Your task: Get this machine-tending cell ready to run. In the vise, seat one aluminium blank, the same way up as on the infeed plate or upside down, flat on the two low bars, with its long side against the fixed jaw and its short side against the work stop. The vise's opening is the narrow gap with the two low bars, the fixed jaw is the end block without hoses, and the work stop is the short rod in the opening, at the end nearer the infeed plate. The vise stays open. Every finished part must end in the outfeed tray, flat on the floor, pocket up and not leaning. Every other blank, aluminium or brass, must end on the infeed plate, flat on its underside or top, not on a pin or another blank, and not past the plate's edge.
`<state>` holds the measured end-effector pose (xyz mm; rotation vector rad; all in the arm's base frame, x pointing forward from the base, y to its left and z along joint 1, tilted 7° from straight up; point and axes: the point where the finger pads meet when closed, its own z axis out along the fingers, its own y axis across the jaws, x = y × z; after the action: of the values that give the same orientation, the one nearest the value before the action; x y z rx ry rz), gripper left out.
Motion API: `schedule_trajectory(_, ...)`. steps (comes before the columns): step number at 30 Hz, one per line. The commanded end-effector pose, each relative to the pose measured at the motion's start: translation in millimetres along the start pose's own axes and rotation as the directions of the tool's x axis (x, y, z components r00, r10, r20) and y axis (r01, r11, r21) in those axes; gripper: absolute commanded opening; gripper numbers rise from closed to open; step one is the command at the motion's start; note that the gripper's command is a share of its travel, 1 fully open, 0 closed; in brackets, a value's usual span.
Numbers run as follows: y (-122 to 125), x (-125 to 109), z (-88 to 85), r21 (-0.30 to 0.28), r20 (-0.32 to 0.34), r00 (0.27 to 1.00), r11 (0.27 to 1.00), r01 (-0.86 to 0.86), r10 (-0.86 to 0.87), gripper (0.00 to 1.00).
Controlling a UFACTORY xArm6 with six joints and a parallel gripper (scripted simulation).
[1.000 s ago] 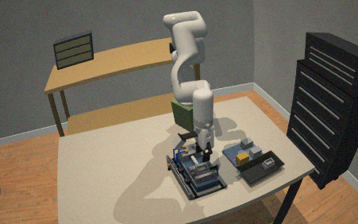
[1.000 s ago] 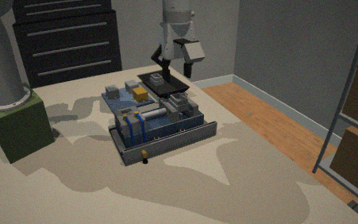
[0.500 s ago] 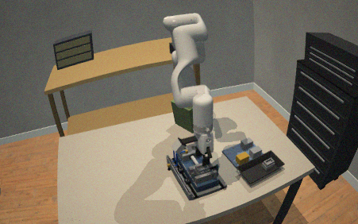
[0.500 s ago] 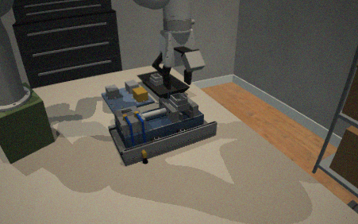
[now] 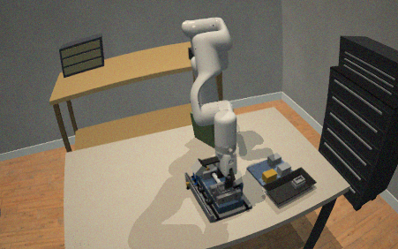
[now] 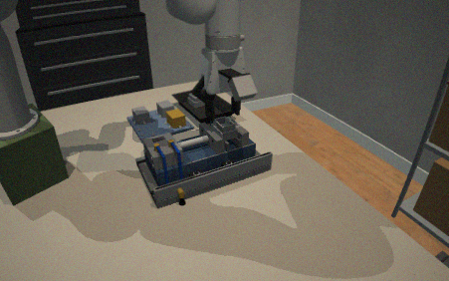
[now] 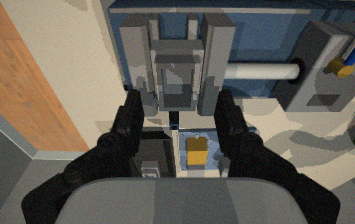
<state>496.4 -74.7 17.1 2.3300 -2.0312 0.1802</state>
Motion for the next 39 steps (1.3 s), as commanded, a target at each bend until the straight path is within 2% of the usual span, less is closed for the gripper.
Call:
schedule_trajectory(1,-1.4,0.6,2.9,0.003,-0.001,1.000,1.000,0.000,0.000,0.69)
schedule_trajectory(11,-1.5,0.8,8.8,0.003,-0.001,1.000,1.000,0.000,0.000,0.69)
schedule_trajectory(39,-2.8,1.2,9.1,0.003,-0.001,1.000,1.000,0.000,0.000,0.69)
